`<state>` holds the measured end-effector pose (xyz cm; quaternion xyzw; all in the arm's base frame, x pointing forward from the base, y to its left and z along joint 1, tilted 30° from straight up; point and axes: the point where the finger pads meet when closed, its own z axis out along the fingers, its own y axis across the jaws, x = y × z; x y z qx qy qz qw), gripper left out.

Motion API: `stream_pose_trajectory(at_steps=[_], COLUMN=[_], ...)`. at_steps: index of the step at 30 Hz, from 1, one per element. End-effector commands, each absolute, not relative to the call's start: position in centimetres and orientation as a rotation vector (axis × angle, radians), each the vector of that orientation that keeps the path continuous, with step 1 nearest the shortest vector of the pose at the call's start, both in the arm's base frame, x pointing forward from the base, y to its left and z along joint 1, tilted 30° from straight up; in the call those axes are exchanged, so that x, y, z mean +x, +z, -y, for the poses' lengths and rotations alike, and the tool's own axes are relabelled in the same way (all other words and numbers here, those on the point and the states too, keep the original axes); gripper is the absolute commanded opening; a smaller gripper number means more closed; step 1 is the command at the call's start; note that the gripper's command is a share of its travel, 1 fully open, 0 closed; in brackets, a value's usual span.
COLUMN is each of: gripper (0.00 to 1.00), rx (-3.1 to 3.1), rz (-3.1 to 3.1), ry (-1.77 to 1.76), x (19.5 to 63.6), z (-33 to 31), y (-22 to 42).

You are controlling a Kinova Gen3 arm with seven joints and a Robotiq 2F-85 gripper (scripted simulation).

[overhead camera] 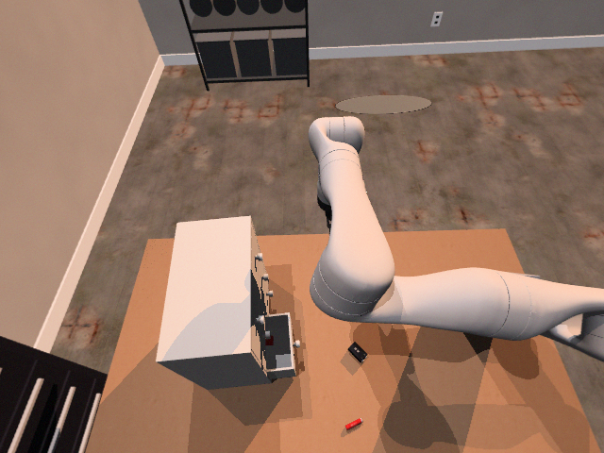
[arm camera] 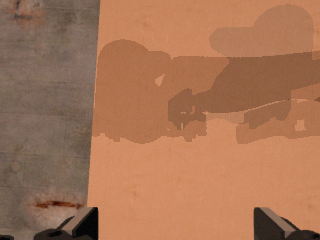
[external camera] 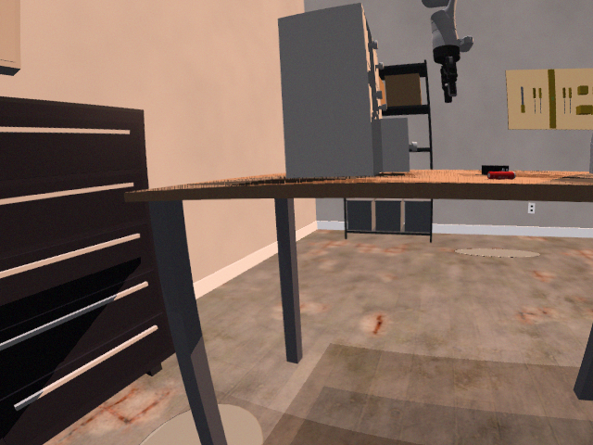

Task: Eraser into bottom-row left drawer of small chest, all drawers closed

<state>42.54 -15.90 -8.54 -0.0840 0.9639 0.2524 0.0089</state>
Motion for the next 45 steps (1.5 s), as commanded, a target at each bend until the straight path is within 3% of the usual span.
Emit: stream_pose_trajectory(at_steps=[1, 10, 26, 45], gripper=[1.00, 1.00, 1.00, 1.00], rx=[-0.275, -0.276, -0.273, -0.283], rz=[-3.008, -3.017, -2.999, -2.964], ry=[0.773, 0.738, 0.788, 0.850], x=[42.7, 40.8, 33.1, 32.4], z=[14.3, 8.8, -2.7, -4.9], y=[-6.7, -1.7, 6.2, 6.3])
